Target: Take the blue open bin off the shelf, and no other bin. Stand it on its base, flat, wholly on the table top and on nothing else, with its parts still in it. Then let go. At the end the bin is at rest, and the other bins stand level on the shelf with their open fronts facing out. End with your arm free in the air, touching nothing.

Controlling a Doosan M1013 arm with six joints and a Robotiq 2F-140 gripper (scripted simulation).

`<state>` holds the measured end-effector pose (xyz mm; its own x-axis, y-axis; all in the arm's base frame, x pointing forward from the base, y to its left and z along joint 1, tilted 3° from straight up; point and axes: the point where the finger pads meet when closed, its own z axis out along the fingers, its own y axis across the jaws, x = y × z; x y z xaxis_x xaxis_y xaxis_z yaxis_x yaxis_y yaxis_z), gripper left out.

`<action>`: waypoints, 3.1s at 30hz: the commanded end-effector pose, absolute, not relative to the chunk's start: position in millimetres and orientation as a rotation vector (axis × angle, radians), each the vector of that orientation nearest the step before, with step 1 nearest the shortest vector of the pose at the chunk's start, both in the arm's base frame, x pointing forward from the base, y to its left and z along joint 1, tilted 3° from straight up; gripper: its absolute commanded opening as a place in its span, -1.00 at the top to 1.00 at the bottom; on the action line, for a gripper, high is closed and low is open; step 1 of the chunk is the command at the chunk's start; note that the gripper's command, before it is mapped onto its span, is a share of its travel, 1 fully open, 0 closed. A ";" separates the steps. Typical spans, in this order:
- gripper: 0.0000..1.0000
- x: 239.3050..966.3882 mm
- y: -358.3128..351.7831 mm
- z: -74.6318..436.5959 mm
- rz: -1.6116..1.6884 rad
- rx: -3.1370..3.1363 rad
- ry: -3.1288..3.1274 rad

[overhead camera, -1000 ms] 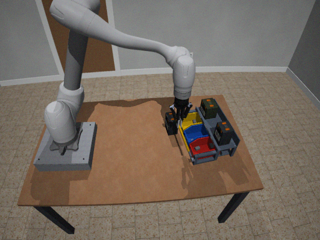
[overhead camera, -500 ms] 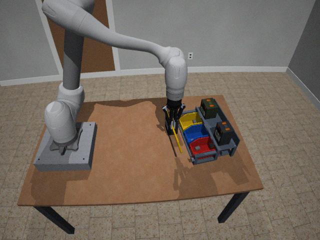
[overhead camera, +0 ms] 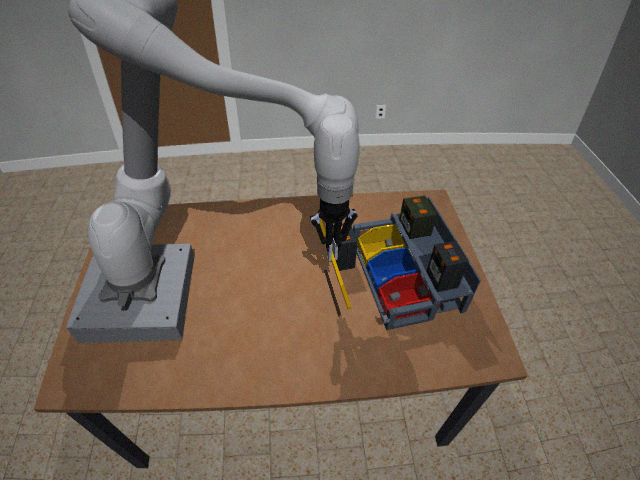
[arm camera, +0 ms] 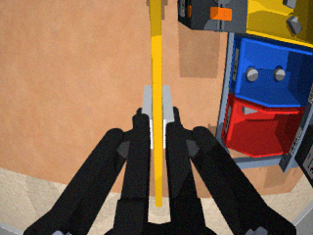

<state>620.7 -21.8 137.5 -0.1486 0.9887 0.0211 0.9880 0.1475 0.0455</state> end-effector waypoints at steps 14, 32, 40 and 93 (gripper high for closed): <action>1.00 579.2 -28.2 135.9 0.078 2.042 2.367; 1.00 524.9 -36.4 133.1 0.078 2.042 2.367; 1.00 524.9 -36.4 133.1 0.078 2.042 2.367; 1.00 533.1 -35.1 133.5 0.078 2.042 2.367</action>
<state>533.1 -35.2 133.5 -0.1472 0.9889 0.0212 0.9882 0.1461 0.0469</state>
